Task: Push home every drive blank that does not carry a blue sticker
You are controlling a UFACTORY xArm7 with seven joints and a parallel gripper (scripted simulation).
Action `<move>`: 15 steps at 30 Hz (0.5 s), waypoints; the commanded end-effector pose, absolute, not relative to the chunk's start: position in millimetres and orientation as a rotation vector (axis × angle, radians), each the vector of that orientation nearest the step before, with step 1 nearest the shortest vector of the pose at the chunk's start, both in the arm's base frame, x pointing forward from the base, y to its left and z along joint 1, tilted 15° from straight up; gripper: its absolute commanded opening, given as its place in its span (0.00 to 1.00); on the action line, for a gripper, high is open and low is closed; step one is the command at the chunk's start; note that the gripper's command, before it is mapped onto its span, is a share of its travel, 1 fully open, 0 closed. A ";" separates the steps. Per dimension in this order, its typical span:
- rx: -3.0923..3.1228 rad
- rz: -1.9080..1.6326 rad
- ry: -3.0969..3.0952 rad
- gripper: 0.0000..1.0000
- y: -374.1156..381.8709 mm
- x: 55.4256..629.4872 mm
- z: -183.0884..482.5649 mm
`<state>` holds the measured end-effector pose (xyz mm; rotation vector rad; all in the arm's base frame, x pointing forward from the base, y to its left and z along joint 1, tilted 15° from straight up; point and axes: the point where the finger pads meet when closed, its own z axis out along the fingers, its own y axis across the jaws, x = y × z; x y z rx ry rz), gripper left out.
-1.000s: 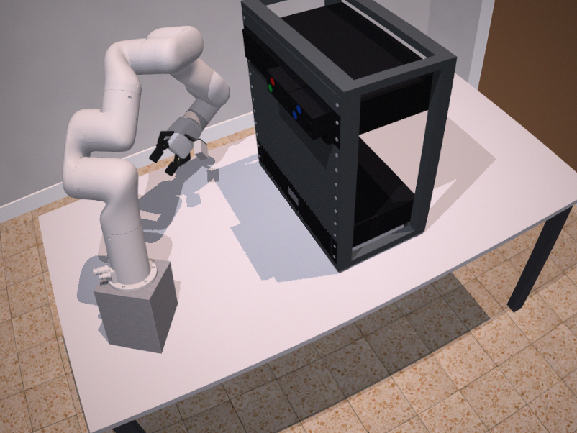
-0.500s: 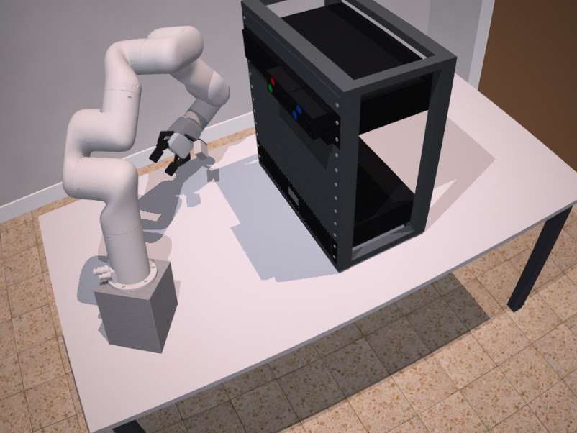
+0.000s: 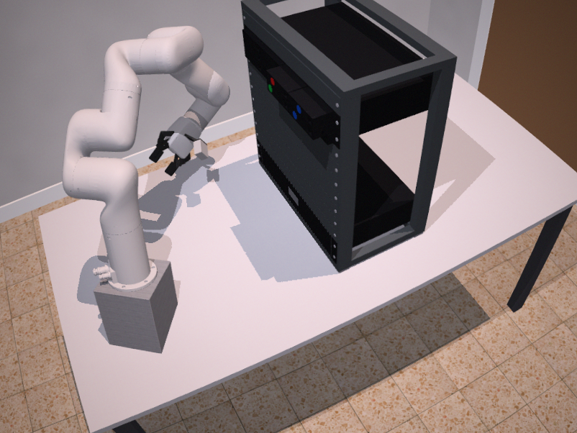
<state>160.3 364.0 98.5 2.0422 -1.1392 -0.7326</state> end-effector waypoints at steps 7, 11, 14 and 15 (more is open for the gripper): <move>2.046 -0.733 -1.140 1.00 364.8 160.8 99.7; 2.046 -0.733 -1.138 1.00 365.1 160.1 99.5; 2.046 -0.734 -1.137 1.00 365.4 159.3 99.3; 2.046 -0.734 -1.136 1.00 365.6 158.9 99.2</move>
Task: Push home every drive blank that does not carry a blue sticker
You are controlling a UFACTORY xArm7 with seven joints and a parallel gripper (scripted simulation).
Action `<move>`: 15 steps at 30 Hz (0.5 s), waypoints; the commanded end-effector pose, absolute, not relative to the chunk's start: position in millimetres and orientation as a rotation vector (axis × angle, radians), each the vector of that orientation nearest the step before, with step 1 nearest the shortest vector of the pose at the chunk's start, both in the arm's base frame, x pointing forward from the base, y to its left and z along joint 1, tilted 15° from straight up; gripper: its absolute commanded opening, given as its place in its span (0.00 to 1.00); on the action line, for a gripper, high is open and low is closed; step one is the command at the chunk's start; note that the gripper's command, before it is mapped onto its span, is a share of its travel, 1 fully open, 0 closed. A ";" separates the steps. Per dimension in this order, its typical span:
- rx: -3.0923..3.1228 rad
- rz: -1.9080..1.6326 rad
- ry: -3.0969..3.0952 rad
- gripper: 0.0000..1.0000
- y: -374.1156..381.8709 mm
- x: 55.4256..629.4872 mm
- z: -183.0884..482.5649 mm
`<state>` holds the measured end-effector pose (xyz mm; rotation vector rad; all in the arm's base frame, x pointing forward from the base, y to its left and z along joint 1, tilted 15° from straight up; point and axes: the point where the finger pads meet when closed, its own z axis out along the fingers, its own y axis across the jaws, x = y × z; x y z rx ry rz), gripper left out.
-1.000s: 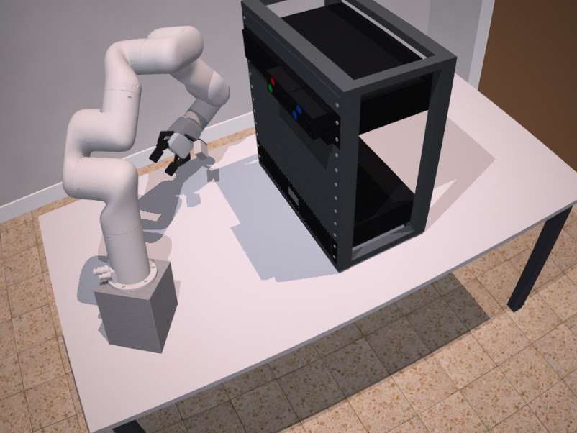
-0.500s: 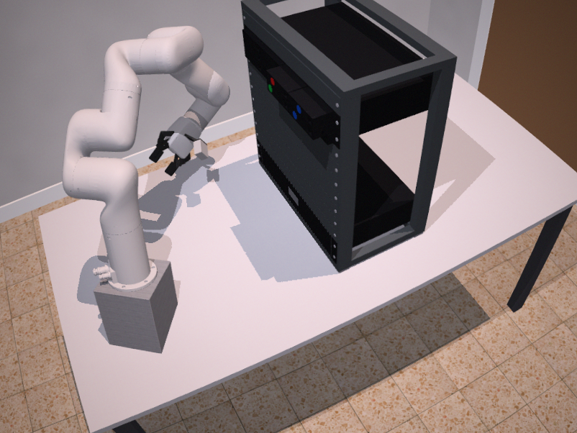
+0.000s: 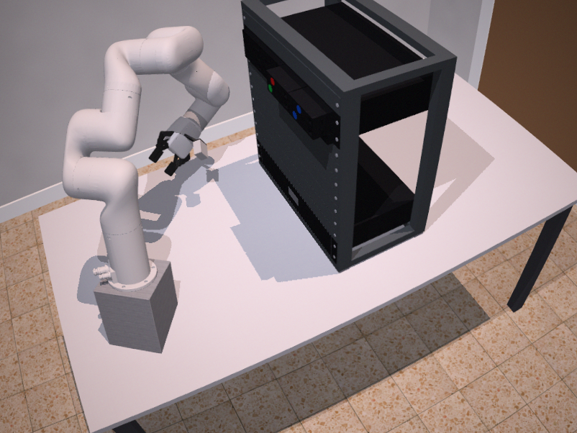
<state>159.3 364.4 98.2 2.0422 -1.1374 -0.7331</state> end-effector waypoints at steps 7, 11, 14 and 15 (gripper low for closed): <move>2.046 -0.735 -1.131 1.00 366.7 156.1 98.5; 2.046 -0.737 -1.125 1.00 368.0 152.6 97.6; 2.046 -0.738 -1.119 1.00 369.3 149.3 96.7; 2.046 -0.739 -1.116 1.00 369.8 148.0 96.3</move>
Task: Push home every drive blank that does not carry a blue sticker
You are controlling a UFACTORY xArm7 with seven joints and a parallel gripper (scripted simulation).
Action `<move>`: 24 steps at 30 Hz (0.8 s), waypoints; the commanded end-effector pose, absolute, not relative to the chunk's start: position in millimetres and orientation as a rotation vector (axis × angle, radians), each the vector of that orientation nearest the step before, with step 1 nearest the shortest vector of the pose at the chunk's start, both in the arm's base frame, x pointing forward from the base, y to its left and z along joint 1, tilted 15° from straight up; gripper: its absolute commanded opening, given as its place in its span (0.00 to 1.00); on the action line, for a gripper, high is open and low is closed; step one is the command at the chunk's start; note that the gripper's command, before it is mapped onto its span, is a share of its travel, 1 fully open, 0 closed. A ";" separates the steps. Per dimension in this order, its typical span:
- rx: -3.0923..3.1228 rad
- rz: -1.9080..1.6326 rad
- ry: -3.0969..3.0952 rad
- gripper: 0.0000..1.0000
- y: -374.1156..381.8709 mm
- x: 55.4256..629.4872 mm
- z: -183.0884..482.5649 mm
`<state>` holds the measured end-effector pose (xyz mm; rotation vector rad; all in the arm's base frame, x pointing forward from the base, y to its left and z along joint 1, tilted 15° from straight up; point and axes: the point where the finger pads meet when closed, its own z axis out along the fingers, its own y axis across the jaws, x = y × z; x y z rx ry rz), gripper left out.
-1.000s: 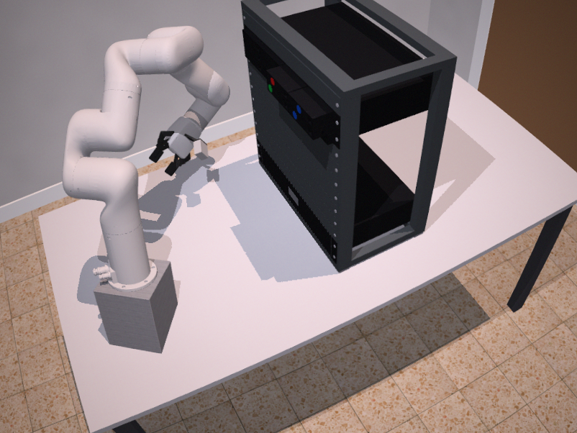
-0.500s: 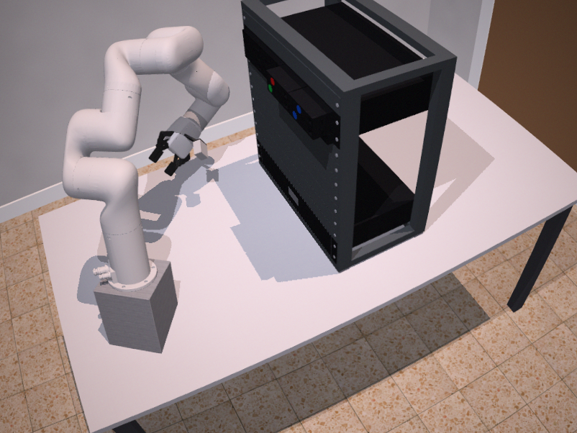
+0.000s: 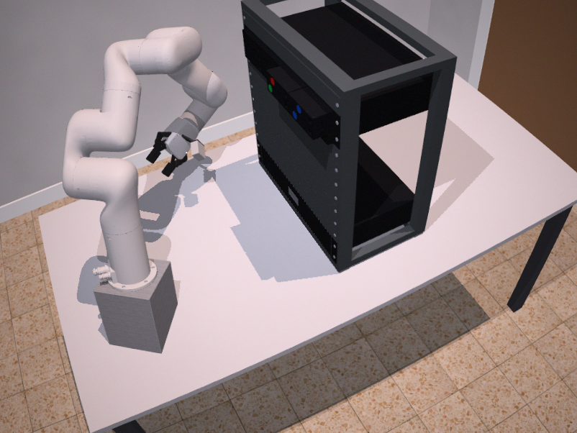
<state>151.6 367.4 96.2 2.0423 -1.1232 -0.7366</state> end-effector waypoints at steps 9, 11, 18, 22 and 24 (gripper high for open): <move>2.046 -0.744 -1.095 1.00 373.9 136.3 93.4; 2.045 -0.746 -1.088 1.00 375.3 132.0 92.4; 2.044 -0.753 -1.056 1.00 380.8 113.6 88.1; 2.043 -0.755 -1.046 1.00 382.5 107.3 86.7; 2.042 -0.758 -1.034 1.00 384.3 100.4 85.2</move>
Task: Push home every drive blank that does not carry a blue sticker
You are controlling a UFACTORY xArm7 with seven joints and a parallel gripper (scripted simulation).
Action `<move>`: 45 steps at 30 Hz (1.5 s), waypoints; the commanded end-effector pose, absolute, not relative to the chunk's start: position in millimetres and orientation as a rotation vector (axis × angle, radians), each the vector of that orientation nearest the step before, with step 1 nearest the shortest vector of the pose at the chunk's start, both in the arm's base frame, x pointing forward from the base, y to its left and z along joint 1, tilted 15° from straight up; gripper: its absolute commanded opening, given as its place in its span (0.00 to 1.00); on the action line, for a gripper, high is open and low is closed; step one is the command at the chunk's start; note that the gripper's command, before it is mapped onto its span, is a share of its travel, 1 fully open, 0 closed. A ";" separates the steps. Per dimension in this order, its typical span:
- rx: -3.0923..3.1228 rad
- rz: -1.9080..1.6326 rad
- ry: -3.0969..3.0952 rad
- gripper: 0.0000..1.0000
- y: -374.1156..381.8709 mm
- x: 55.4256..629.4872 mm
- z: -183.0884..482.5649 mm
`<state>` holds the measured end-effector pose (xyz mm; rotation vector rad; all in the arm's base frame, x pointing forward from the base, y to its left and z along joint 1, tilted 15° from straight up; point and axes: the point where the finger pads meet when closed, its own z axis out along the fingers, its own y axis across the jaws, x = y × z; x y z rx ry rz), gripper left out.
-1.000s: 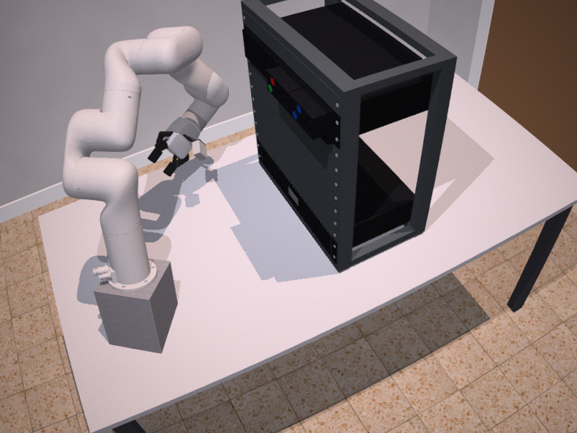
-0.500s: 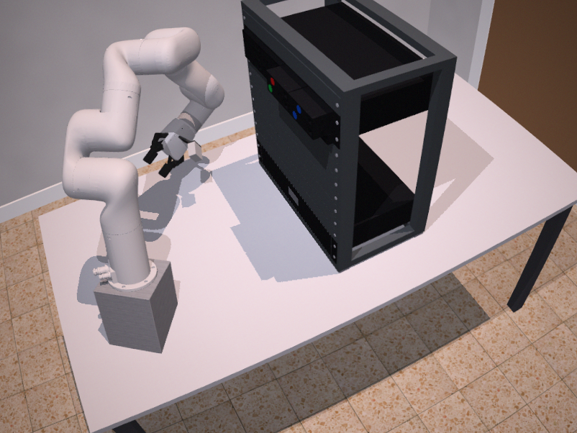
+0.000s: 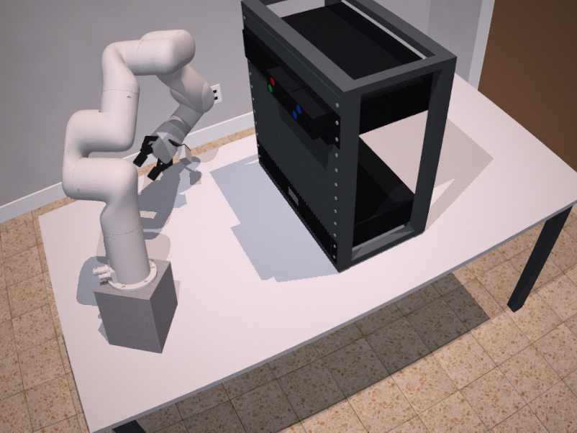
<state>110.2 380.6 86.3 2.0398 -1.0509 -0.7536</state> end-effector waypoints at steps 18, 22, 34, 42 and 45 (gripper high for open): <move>2.024 -0.780 -0.916 1.00 395.7 26.3 71.4; 2.015 -0.785 -0.880 1.00 396.7 2.1 67.7; 1.984 -0.794 -0.780 1.00 392.3 -67.5 59.1; 1.946 -0.793 -0.694 1.00 378.6 -131.3 54.0; 1.930 -0.791 -0.663 1.00 371.0 -155.0 52.7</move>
